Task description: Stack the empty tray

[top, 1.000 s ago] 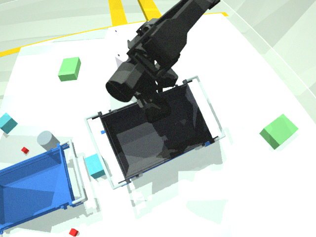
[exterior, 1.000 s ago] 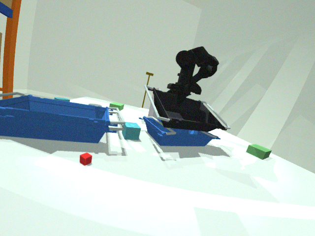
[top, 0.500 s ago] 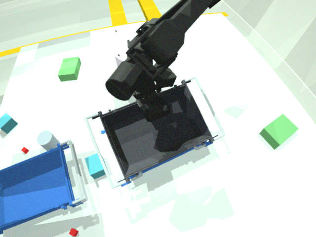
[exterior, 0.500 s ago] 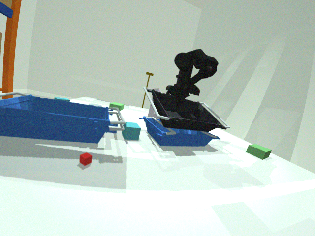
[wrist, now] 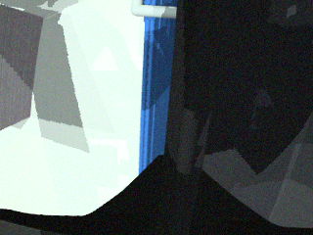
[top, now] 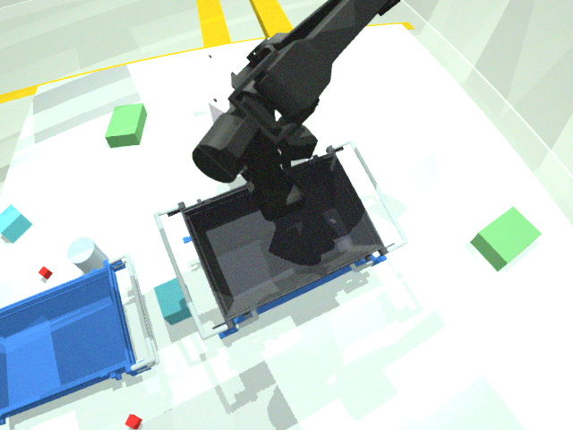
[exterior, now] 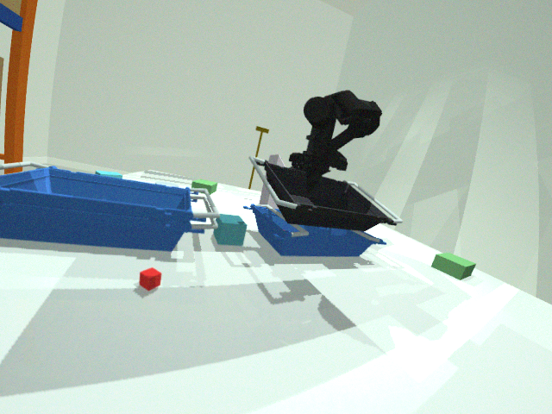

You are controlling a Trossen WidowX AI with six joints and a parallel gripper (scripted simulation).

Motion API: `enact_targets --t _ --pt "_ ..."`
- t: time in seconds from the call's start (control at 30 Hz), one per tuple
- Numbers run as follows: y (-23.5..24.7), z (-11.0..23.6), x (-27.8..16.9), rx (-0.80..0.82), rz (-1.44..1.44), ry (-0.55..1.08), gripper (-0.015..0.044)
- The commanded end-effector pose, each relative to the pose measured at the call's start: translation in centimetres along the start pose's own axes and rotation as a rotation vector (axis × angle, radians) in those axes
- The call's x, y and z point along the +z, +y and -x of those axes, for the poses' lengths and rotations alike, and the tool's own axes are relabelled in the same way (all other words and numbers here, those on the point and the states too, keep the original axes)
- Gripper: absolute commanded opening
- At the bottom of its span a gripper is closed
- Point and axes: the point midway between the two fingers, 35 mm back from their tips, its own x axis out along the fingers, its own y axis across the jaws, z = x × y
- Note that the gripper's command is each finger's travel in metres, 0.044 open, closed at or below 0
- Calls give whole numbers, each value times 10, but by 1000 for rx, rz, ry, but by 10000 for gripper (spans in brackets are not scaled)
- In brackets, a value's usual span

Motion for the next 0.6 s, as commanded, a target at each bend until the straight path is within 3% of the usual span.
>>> enact_targets --t 0.0,0.57 --pt "4 -8 1 20 3 5 0" --pt "9 -17 0 20 3 4 0"
